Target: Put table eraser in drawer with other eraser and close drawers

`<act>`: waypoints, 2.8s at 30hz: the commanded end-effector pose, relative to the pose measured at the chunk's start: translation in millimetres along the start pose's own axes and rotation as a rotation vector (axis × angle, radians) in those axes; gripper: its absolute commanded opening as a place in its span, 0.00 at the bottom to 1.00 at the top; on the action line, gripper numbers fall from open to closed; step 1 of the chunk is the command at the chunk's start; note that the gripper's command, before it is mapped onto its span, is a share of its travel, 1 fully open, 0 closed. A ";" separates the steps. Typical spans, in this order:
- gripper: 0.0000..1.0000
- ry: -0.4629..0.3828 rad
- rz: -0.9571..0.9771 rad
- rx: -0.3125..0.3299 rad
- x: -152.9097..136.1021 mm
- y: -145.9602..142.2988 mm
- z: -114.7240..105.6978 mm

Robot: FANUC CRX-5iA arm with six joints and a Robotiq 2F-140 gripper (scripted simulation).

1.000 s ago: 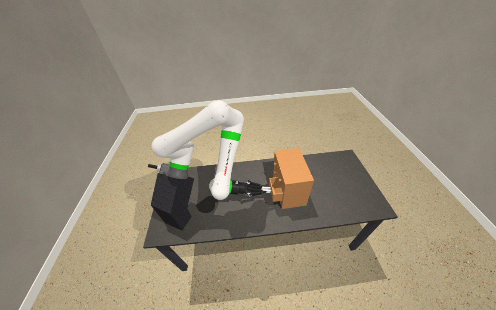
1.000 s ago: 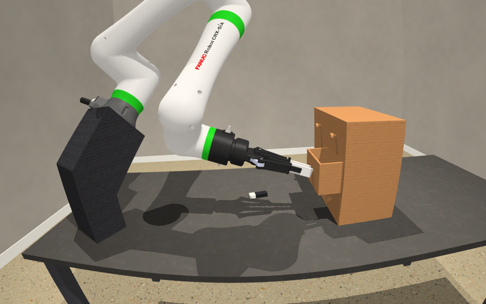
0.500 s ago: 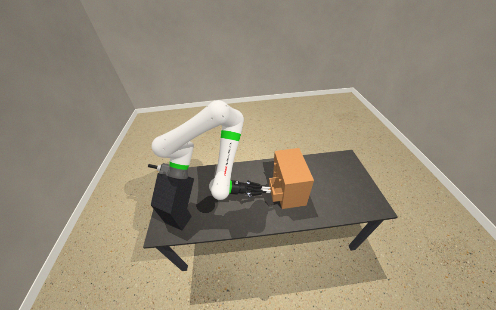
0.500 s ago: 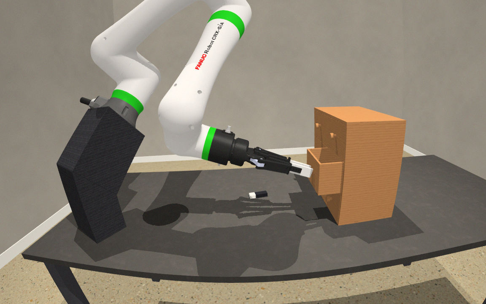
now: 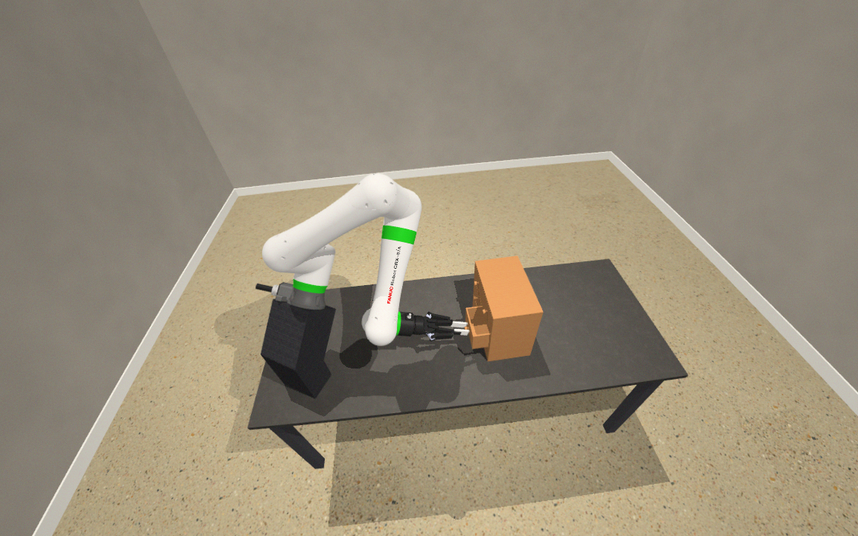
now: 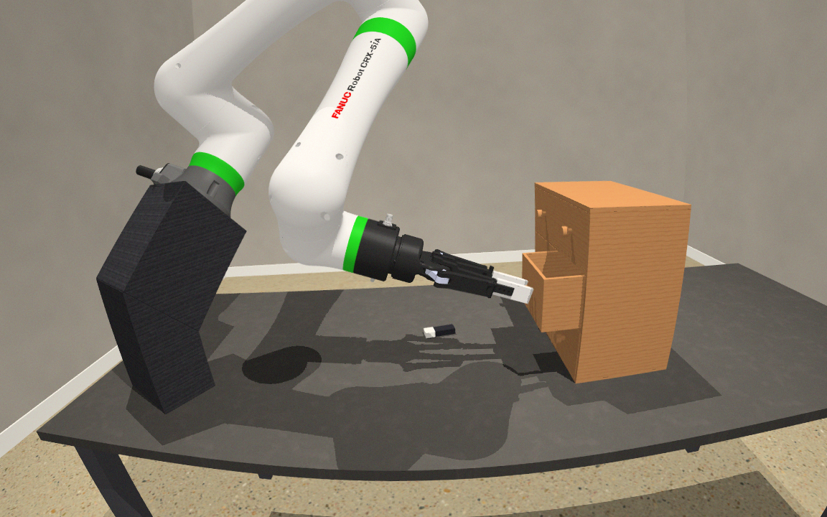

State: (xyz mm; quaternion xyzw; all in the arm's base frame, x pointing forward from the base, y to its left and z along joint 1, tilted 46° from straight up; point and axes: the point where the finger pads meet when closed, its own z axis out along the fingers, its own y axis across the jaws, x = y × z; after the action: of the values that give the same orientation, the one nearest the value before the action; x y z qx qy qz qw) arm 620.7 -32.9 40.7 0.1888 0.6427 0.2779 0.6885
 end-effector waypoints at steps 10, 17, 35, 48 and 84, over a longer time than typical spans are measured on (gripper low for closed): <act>0.20 0.000 0.000 0.000 12.4 0.0 -34.2; 0.20 0.000 0.000 0.000 17.0 0.0 -46.8; 0.20 0.000 0.000 0.000 15.3 0.0 -100.1; 0.20 0.015 0.000 -0.001 14.4 0.1 -102.0; 0.20 0.579 0.000 -0.001 -12.6 0.1 -162.2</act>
State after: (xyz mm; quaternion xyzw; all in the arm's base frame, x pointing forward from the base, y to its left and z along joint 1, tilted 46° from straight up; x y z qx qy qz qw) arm 473.6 -49.7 30.8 0.1208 0.7788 0.3165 0.5280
